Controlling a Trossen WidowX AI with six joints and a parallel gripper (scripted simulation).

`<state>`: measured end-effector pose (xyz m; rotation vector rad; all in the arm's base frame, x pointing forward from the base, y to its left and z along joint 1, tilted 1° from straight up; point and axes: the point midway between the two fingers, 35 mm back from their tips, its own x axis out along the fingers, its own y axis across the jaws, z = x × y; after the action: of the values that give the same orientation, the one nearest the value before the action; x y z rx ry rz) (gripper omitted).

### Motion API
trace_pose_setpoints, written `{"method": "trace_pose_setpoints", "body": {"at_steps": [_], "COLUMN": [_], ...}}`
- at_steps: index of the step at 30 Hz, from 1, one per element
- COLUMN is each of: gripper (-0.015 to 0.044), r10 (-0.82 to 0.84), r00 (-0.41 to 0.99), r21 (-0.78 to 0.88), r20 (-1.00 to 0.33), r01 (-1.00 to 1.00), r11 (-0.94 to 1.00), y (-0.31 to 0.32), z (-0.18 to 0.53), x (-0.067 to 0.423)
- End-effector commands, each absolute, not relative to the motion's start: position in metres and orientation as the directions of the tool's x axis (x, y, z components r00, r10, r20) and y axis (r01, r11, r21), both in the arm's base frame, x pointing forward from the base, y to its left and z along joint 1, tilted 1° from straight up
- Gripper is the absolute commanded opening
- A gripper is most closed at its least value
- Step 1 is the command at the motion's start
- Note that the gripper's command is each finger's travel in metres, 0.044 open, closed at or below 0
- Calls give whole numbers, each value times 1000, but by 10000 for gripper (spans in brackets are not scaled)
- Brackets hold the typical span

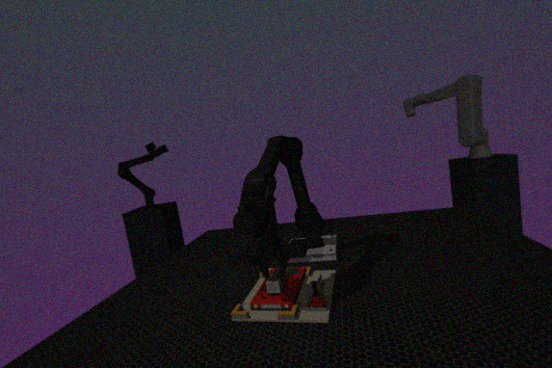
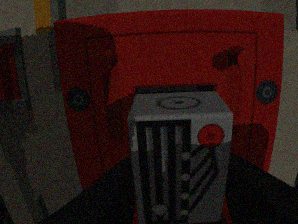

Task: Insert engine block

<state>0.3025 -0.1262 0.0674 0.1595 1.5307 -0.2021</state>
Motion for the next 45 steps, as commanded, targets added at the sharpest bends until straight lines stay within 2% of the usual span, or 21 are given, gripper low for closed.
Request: {"method": "trace_pose_setpoints", "body": {"at_steps": [1,33,43,45], "gripper": [159,159,421,440], "r10": [-30,-30,-31,-31], "r00": [27,27,29,29], "r21": [-23,-23,-23,-23], "r20": [-999,-999,-999,-999], "r01": [230,223,228,228], "r11": [973,975,973,973], "y": [-126,-126,-126,-126], "z": [66,58,59,59], "x": [302,303,303,303]}}
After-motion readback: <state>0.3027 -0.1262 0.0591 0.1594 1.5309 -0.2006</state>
